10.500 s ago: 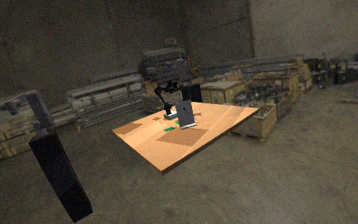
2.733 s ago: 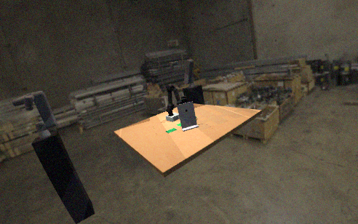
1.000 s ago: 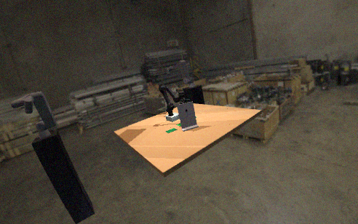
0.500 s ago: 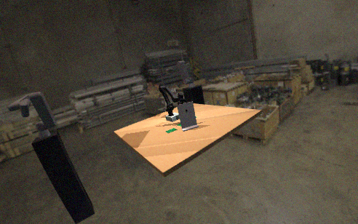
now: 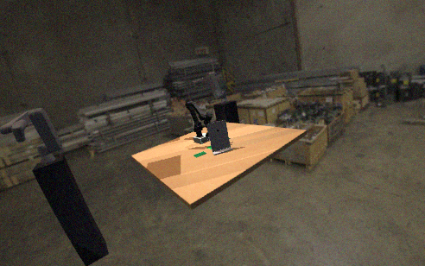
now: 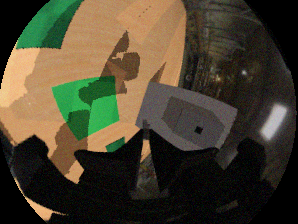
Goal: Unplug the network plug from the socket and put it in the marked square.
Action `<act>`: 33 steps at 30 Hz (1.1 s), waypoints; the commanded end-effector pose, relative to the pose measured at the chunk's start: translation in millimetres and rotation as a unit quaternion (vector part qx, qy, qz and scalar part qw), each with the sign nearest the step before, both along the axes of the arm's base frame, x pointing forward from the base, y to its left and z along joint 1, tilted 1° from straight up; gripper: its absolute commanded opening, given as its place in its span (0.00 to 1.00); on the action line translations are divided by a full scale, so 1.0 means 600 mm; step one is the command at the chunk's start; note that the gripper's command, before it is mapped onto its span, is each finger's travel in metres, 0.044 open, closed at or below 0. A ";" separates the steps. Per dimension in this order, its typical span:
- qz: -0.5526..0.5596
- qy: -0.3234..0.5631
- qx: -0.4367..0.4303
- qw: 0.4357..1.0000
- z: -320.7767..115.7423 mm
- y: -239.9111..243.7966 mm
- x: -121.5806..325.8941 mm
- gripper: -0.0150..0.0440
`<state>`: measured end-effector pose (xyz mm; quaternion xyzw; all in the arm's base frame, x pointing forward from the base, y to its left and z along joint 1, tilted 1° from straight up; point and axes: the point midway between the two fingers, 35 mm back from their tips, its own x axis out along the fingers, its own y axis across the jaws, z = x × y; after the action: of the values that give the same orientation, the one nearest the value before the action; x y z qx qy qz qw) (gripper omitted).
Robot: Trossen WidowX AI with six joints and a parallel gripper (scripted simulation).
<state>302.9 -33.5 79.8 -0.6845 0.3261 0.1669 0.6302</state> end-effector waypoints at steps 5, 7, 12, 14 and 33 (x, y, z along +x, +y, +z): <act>0.027 0.075 0.067 0.995 -0.030 0.004 -0.037 0.25; 0.032 0.093 0.087 0.991 -0.037 0.006 -0.049 0.25; 0.035 0.106 0.103 0.988 -0.042 0.008 -0.058 0.25; 0.035 0.106 0.103 0.988 -0.043 0.008 -0.057 0.25; 0.035 0.106 0.103 0.988 -0.082 0.009 -0.052 0.25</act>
<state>274.2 -29.2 37.3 -0.6059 0.3472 0.2883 0.6551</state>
